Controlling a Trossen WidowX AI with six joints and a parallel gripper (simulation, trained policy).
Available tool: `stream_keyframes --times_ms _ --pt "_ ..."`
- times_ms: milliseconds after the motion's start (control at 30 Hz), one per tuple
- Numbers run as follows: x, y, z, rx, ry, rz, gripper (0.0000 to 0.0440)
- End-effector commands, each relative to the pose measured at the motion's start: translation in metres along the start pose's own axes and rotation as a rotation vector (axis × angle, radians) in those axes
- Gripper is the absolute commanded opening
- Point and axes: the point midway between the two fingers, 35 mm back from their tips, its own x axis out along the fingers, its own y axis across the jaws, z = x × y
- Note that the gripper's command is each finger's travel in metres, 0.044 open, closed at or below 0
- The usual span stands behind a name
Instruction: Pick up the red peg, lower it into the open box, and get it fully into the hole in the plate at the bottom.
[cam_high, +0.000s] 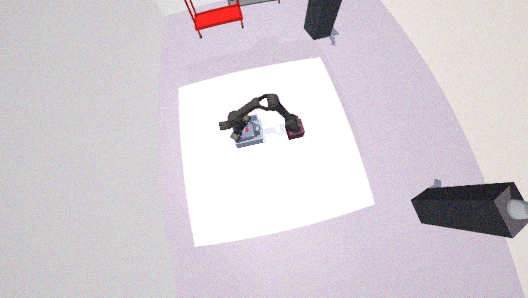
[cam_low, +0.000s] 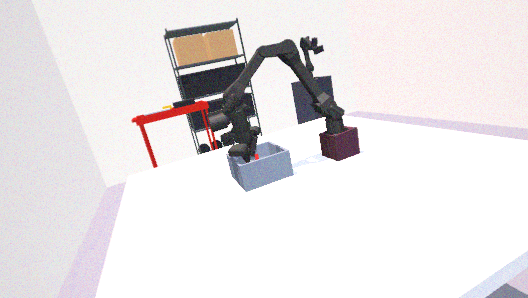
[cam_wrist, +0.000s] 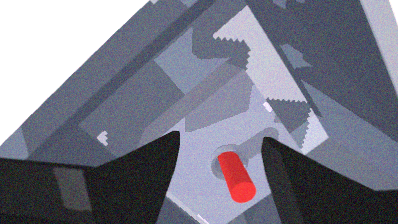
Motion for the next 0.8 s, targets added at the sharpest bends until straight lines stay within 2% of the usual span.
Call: stream_keyframes --times_ms 0,133,167,433,767 --pt "0.001 0.008 0.009 -0.018 0.009 0.036 0.0324" --pt "-0.005 0.020 0.020 -0.032 0.013 0.078 0.0429" --pt "-0.007 0.024 0.023 -0.034 0.015 0.096 0.0440" --pt "-0.027 0.060 0.043 -0.083 -0.016 0.231 0.0440" --pt "-0.027 0.061 0.043 -0.085 -0.018 0.236 0.0440"
